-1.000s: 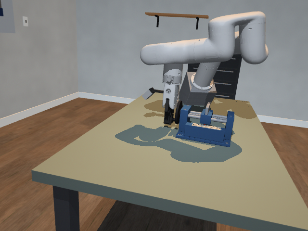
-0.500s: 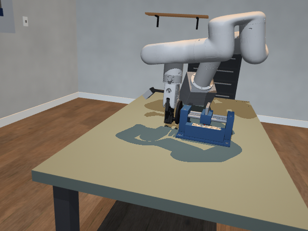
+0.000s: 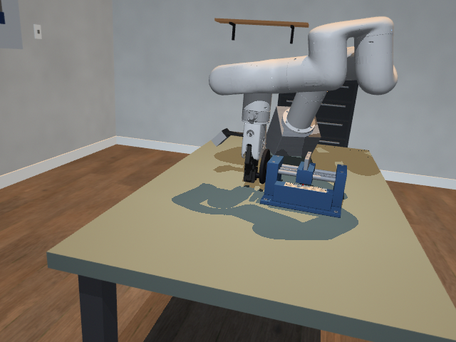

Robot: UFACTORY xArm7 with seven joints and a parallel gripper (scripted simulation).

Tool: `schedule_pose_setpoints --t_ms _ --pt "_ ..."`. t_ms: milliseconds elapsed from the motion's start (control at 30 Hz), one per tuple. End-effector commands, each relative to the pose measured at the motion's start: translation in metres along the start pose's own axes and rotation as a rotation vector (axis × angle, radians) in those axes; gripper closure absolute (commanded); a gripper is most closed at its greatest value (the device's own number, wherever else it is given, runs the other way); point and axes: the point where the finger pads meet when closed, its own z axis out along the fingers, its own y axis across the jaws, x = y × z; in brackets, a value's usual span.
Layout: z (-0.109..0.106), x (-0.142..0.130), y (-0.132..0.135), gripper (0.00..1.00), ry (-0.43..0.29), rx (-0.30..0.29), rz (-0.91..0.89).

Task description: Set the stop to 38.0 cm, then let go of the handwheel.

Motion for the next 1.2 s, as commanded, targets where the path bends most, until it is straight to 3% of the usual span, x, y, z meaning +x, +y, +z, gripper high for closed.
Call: schedule_pose_setpoints --t_ms 0,1167 --pt "-0.0016 0.0007 0.0013 0.94 0.002 0.002 0.001" --pt "-0.0028 0.0007 0.0041 0.94 0.002 0.002 0.001"
